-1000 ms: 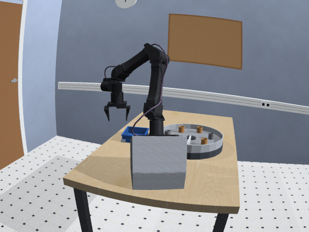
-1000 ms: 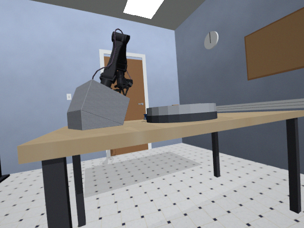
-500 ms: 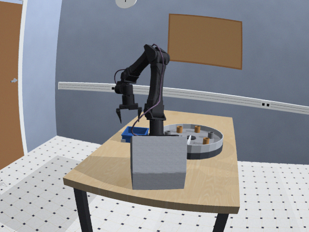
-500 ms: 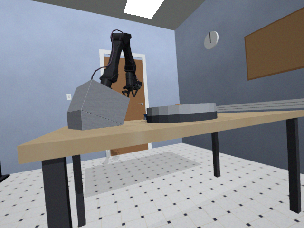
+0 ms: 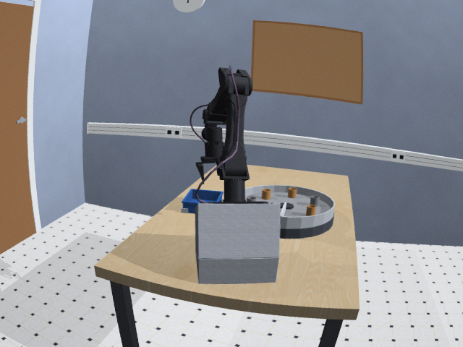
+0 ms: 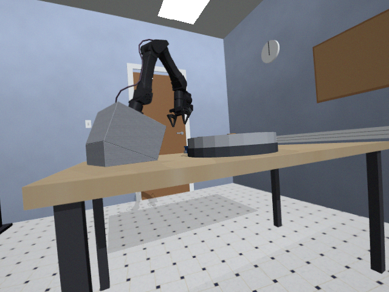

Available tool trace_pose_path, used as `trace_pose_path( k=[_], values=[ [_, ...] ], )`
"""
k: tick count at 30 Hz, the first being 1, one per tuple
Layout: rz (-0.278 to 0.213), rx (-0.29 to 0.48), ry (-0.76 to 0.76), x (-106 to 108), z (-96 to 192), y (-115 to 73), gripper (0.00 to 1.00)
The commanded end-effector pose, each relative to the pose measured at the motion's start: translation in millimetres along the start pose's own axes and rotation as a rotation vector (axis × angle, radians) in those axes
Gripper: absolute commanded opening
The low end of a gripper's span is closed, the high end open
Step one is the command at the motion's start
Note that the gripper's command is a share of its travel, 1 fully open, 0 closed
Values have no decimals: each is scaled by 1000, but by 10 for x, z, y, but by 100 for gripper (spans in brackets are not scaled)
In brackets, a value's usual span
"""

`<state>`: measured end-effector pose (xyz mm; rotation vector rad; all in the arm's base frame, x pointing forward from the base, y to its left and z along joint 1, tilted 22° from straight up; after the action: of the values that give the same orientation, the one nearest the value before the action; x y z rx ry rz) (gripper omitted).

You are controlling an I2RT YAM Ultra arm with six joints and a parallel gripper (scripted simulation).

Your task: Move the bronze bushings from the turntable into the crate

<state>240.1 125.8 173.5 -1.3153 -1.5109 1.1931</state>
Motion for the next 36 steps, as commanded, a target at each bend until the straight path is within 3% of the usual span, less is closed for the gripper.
trace_pose_path(
  k=[1,2,4,7,8,9,14,19,24,36],
  values=[
    [-57,-16,-93,-161,-113,-139,100],
    [-63,-20,-109,-297,-150,-149,100],
    [-63,-20,-109,-297,-150,-149,100],
    [-73,-26,-142,-572,-204,-152,100],
    [-73,-14,-142,-571,-205,-121,100],
    [-78,-16,-158,-708,-222,-117,100],
    [-82,-27,-174,-845,-232,-133,100],
    [-87,-64,-221,-1234,-224,-193,100],
    [-93,-71,-248,-1470,-196,-182,100],
    [-66,-146,-326,-2052,-31,-314,100]
  ],
)
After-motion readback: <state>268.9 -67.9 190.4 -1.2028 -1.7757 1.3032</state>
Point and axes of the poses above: the point where the finger pads meet when closed, its own y axis out along the fingers, its own x axis across the jaws, z = x × y, the point moved 7 cm from there along -y, back along the fingers, and after that the axes turned 15 degrees about y, right-handed, at the moved point
